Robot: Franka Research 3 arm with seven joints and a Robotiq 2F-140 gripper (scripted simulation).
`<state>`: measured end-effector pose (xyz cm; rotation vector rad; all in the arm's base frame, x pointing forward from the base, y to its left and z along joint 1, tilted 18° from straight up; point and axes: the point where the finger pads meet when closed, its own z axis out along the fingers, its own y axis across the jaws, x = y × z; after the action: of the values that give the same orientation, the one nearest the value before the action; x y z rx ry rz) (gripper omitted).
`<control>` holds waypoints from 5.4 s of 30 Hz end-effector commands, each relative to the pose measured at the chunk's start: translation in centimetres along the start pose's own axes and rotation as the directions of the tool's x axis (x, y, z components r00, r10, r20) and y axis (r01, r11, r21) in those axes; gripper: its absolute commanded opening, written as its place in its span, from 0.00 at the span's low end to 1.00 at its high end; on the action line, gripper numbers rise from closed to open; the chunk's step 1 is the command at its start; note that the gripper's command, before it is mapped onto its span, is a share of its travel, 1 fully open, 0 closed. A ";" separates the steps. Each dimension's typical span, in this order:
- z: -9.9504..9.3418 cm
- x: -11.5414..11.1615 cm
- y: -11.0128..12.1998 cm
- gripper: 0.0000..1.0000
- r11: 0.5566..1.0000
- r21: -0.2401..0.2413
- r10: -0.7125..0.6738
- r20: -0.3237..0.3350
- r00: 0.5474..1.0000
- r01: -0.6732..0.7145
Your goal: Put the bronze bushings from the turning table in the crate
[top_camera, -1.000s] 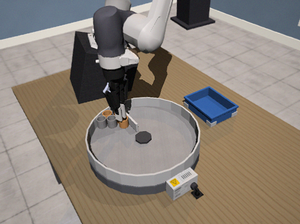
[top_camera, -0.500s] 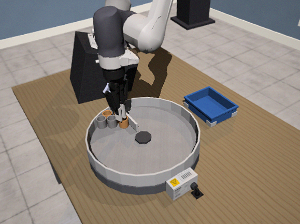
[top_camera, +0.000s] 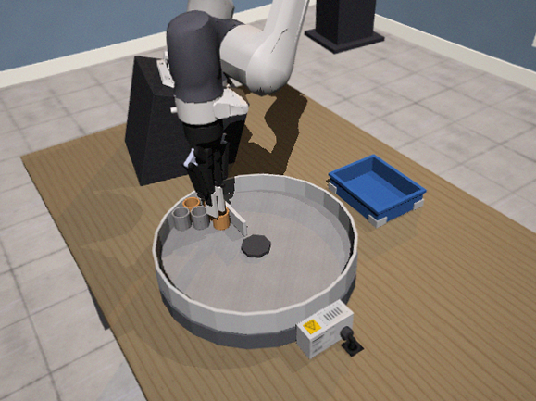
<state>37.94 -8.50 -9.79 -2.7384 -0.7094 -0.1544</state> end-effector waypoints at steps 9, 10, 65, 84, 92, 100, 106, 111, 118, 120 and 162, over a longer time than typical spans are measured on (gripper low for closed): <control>0.0 0.0 0.1 0.10 1.000 -0.001 -0.003 0.000 1.000 0.003; 0.0 0.0 0.1 0.10 1.000 -0.001 -0.003 0.000 1.000 0.003; 1.5 0.0 0.1 0.10 1.000 -0.001 -0.003 0.000 1.000 0.003; 1.6 0.0 0.1 0.10 1.000 -0.001 -0.003 0.000 1.000 0.003; 1.6 0.0 0.1 0.10 1.000 -0.001 -0.003 0.000 1.000 0.003; 1.6 0.0 0.1 0.10 1.000 -0.001 -0.003 0.000 1.000 0.003; 1.6 0.0 0.1 0.00 1.000 -0.001 -0.003 0.000 1.000 0.003; 1.6 0.0 0.1 0.00 1.000 -0.001 -0.003 0.000 1.000 0.003; 1.6 0.0 0.1 0.00 1.000 -0.001 -0.003 0.000 1.000 0.003; 1.6 0.0 0.1 0.00 1.000 -0.001 -0.003 0.000 1.000 0.003; -4.2 0.0 0.1 0.00 1.000 -0.001 -0.003 0.000 1.000 0.003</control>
<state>38.25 -9.84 -6.74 -2.7351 -0.7573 -0.1906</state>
